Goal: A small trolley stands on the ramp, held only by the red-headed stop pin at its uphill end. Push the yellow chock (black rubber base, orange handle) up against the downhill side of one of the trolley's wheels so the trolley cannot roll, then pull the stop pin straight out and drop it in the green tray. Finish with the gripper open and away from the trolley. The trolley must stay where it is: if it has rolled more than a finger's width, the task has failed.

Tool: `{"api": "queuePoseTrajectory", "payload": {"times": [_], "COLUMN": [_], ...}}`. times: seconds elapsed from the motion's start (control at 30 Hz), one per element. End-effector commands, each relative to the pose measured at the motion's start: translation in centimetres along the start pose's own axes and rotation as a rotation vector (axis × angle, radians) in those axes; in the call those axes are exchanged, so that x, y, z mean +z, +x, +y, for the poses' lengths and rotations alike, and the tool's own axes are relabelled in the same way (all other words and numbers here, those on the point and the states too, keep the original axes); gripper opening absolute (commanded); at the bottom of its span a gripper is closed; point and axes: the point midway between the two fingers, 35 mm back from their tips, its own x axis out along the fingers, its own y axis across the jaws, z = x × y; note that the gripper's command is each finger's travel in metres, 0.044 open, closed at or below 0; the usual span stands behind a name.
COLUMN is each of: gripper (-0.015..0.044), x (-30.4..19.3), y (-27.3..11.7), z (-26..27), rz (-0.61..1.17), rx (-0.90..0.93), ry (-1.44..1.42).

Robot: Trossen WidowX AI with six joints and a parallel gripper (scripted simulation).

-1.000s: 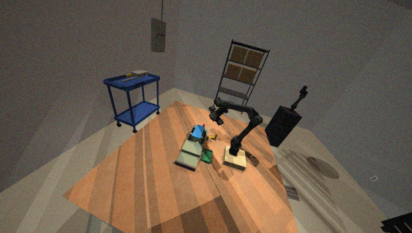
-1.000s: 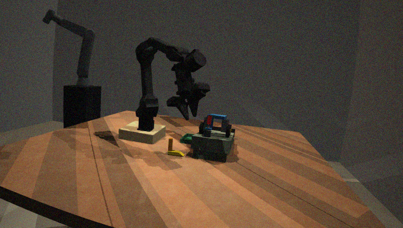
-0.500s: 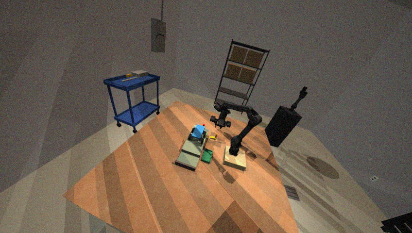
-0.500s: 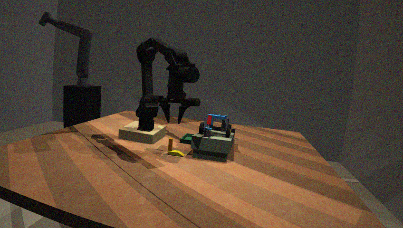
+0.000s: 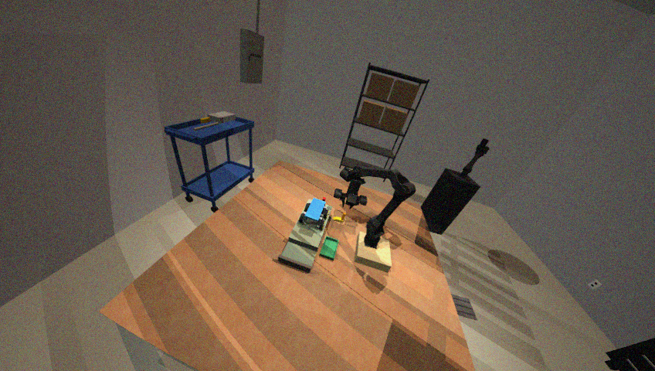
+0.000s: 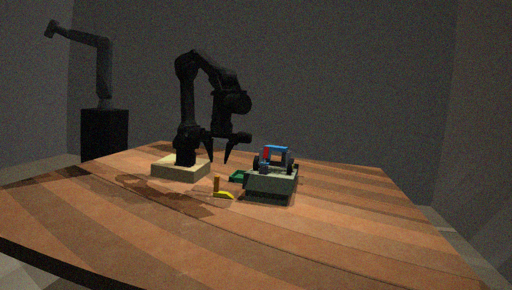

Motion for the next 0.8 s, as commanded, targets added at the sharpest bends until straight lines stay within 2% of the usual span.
{"api": "queuePoseTrajectory", "payload": {"times": [0.0,0.77], "gripper": [0.019,0.019], "x": [0.2,0.3], "y": [1.4,4.9], "z": [0.1,0.2], "rz": [-0.01,-0.01], "rx": [0.004,0.005], "ry": [-0.004,-0.004]}}
